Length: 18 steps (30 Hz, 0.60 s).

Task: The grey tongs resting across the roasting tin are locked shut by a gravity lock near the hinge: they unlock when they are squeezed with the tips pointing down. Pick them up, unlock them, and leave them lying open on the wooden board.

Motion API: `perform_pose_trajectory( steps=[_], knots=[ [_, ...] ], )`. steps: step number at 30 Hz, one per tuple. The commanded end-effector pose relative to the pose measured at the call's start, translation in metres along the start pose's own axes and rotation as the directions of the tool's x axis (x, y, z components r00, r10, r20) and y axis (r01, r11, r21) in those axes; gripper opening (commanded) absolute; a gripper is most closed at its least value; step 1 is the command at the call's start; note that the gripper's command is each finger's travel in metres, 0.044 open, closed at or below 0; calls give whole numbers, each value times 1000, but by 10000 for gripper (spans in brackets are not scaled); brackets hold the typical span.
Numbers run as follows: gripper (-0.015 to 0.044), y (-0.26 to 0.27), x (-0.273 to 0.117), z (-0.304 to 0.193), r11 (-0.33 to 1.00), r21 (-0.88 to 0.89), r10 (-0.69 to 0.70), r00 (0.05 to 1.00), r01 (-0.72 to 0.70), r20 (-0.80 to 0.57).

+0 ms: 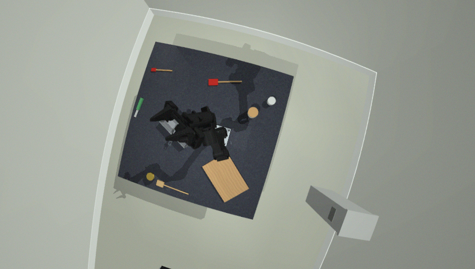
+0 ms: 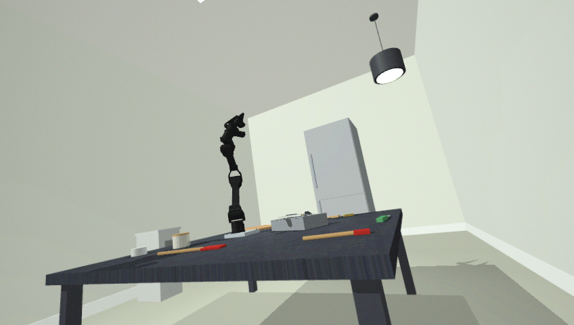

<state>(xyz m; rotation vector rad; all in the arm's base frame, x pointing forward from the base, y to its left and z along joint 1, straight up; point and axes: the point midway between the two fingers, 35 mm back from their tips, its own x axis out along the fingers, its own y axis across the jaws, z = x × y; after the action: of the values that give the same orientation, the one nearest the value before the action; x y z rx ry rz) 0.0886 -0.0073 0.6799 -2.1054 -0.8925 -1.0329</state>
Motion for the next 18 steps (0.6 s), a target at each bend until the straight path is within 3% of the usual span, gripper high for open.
perform_pose_trajectory(
  steps=[1, 6, 12, 18],
  knots=[
    [374, 1, 0, -1, 1000, 8, 1, 1000, -1, -5],
    [260, 22, -3, -16, 993, 117, 23, 997, -15, -73],
    [260, 81, -11, -36, 927, 371, 127, 973, -48, -193],
    [260, 154, -22, -32, 779, 620, 303, 921, -90, -246]
  ],
)
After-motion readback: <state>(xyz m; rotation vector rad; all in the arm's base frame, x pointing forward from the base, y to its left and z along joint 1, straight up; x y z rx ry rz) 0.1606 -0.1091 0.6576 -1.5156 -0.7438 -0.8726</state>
